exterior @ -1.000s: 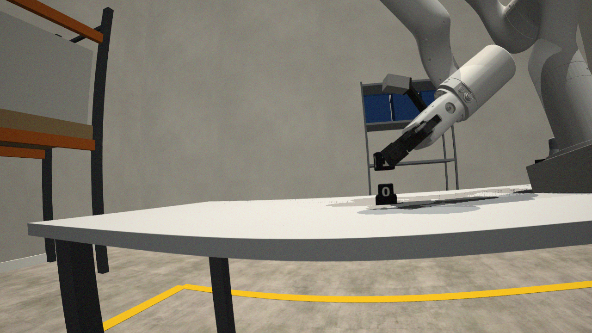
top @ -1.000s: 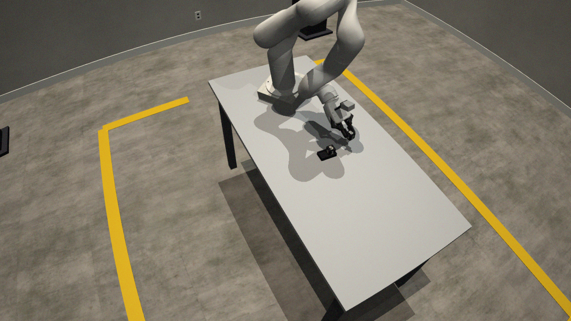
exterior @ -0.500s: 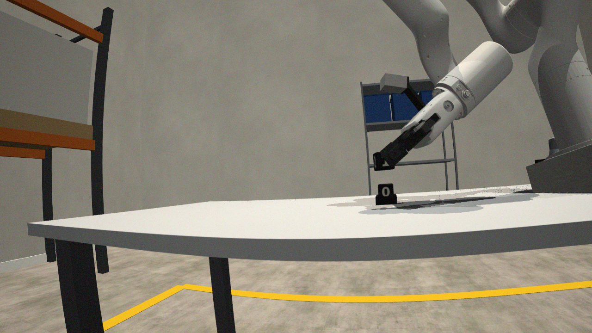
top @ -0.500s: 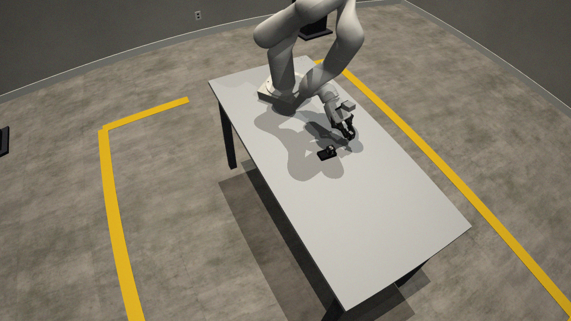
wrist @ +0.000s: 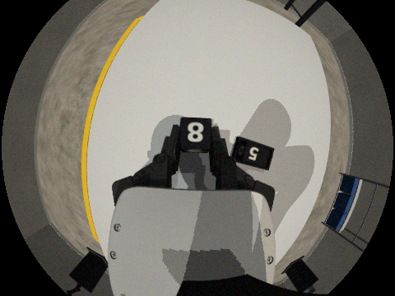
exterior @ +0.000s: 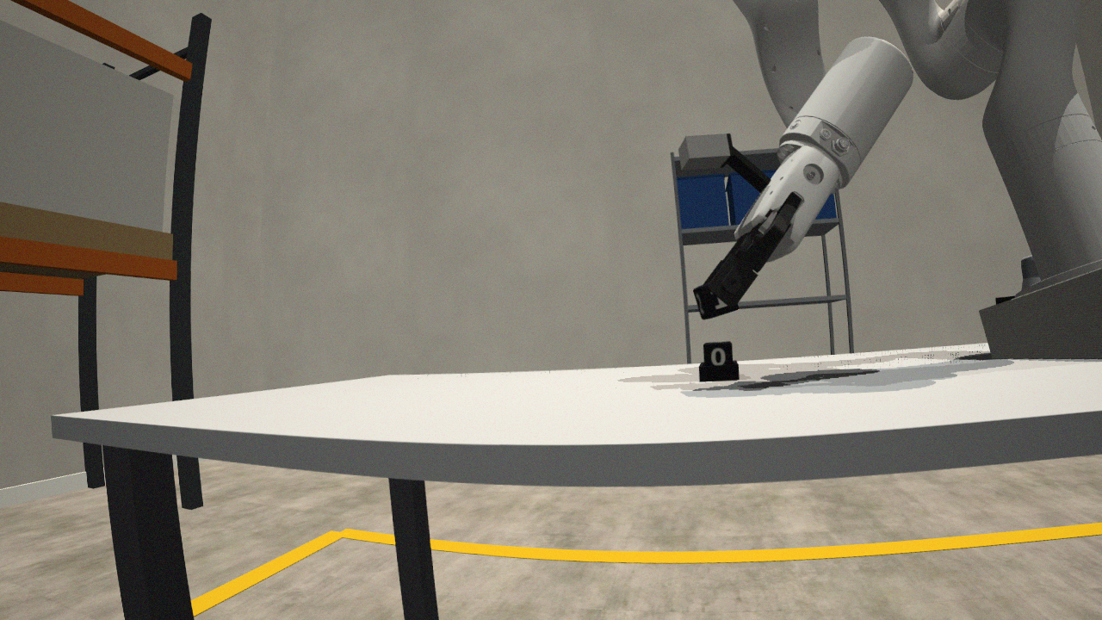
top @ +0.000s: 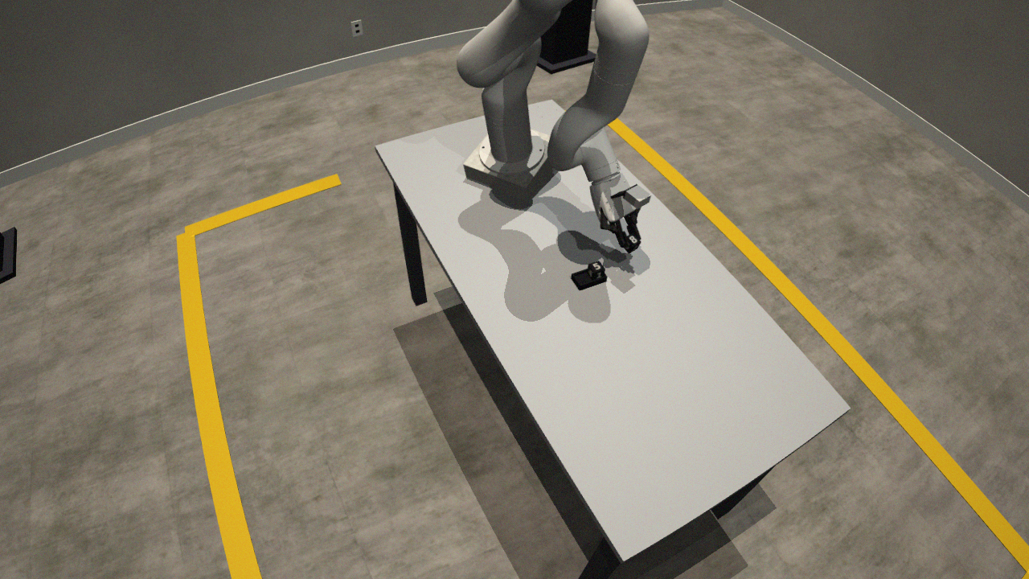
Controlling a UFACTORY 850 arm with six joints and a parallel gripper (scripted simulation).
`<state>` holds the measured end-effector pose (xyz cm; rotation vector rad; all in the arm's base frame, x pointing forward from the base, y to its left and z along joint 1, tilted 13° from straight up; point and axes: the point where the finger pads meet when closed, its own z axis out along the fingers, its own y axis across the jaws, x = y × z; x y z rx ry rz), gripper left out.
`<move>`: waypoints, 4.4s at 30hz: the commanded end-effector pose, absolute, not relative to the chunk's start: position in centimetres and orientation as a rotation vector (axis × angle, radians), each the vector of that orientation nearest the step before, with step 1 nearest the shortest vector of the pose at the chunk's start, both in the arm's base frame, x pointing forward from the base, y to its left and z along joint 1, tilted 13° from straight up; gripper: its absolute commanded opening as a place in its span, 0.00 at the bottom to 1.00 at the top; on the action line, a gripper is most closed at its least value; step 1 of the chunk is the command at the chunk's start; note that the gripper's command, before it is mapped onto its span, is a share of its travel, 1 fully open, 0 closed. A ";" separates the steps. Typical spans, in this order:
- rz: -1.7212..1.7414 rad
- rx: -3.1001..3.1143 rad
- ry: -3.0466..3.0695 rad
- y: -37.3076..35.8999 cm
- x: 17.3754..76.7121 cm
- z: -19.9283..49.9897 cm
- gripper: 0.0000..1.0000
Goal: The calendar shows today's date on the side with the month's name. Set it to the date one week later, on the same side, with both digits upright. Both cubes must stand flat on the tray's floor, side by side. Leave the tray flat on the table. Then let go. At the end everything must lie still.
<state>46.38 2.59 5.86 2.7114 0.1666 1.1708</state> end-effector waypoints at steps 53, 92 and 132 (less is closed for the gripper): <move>0.388 2.906 0.086 2.7 47.3 6.5 0.29; 0.203 2.861 0.053 1.3 48.0 6.7 0.29; -0.199 2.893 0.015 2.2 48.3 6.5 0.29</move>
